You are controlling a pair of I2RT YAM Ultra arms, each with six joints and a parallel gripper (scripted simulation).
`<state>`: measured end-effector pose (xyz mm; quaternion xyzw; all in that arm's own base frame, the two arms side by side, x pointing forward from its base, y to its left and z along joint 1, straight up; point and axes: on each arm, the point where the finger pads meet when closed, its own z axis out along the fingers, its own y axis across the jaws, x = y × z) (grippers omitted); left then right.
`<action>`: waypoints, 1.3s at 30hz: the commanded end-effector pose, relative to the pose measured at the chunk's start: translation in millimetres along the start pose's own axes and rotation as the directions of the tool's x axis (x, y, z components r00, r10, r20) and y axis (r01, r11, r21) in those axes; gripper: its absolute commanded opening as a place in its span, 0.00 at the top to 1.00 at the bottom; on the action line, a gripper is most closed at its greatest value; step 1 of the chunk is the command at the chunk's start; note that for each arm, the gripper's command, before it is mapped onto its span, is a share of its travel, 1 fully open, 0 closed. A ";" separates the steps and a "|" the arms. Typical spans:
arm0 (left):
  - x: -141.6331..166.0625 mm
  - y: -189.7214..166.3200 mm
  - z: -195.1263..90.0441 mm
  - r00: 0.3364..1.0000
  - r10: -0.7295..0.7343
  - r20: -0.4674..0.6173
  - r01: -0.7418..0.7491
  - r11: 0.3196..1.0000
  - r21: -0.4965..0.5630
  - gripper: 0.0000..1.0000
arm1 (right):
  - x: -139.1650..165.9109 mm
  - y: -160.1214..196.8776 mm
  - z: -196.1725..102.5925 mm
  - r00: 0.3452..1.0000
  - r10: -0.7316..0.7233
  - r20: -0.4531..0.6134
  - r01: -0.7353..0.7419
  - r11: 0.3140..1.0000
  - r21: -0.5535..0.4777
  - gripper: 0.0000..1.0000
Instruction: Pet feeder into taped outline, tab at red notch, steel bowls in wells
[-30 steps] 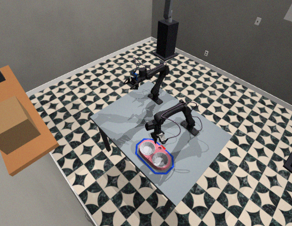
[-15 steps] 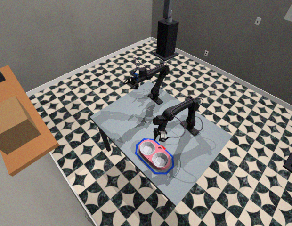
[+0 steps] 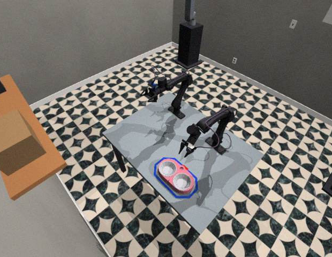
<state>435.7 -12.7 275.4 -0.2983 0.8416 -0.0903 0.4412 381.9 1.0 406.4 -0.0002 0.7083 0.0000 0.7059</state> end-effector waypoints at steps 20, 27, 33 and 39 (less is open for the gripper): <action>-76.8 -23.1 -111.4 0.687 0.443 0.576 -0.600 0.793 0.105 0.53 | -9.3 3.0 -10.7 0.999 0.006 0.036 -0.006 1.000 -0.004 0.00; -79.8 -17.1 -131.7 0.670 0.404 0.623 -0.586 0.803 0.110 0.53 | -8.4 -0.8 -5.0 1.000 0.005 0.018 -0.005 1.000 0.006 0.00; -86.2 -37.2 -141.2 0.656 0.381 0.651 -0.598 0.789 0.141 0.53 | -4.9 -1.3 -0.5 1.000 0.005 0.007 -0.005 1.000 0.004 0.00; -93.2 -27.0 -138.3 0.656 0.385 0.649 -0.584 0.804 0.114 0.53 | -4.9 -1.3 -0.5 1.000 0.005 0.007 -0.005 1.000 0.004 0.00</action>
